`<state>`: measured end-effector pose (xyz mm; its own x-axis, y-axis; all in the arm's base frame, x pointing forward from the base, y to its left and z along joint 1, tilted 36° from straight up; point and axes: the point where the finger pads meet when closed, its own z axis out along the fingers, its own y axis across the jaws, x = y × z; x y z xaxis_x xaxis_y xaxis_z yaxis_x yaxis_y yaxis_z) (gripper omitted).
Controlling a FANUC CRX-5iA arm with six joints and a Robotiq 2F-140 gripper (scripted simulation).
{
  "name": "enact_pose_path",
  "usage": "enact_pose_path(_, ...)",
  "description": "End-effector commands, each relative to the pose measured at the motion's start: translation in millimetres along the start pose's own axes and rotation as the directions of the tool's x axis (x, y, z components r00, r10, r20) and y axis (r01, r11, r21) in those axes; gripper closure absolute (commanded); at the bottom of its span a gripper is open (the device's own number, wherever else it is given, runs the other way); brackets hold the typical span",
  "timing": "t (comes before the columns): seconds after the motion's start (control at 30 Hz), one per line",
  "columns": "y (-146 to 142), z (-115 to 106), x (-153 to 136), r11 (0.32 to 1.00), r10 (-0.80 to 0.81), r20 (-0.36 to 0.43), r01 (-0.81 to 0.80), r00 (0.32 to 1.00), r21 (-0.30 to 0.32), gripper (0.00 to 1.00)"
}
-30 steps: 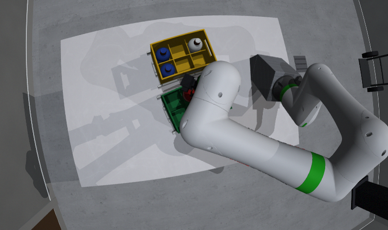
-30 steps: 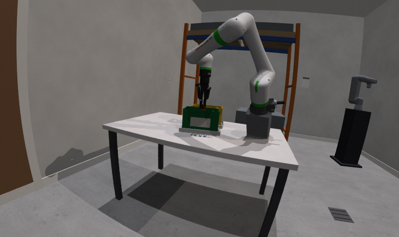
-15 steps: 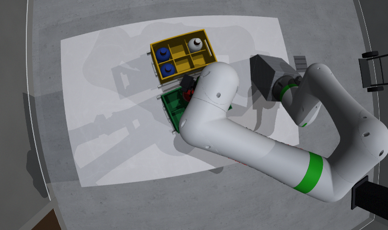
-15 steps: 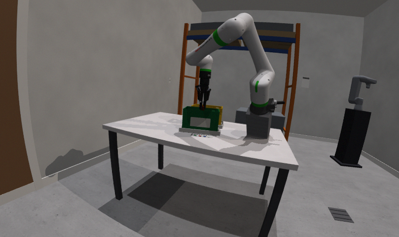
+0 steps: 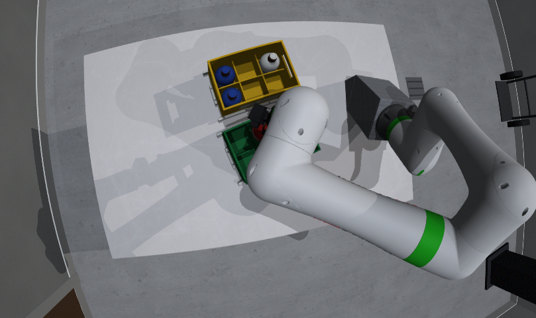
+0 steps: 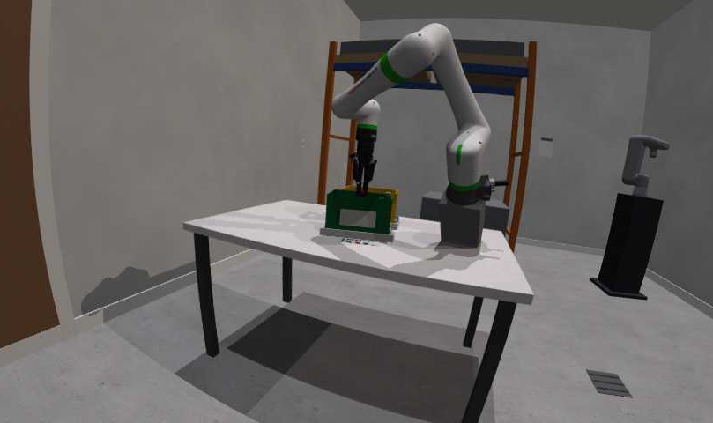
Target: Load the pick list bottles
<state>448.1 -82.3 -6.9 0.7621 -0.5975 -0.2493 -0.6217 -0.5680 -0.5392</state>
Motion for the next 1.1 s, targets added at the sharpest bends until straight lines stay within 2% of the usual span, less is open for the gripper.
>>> enact_pose_path(0.0,0.0,0.4,0.5,1.0,0.0,-0.001,0.0,1.0,0.0,0.9)
enact_pose_path(1.07,0.0,14.5,0.5,1.0,0.0,-0.001,0.0,1.0,0.0,0.9)
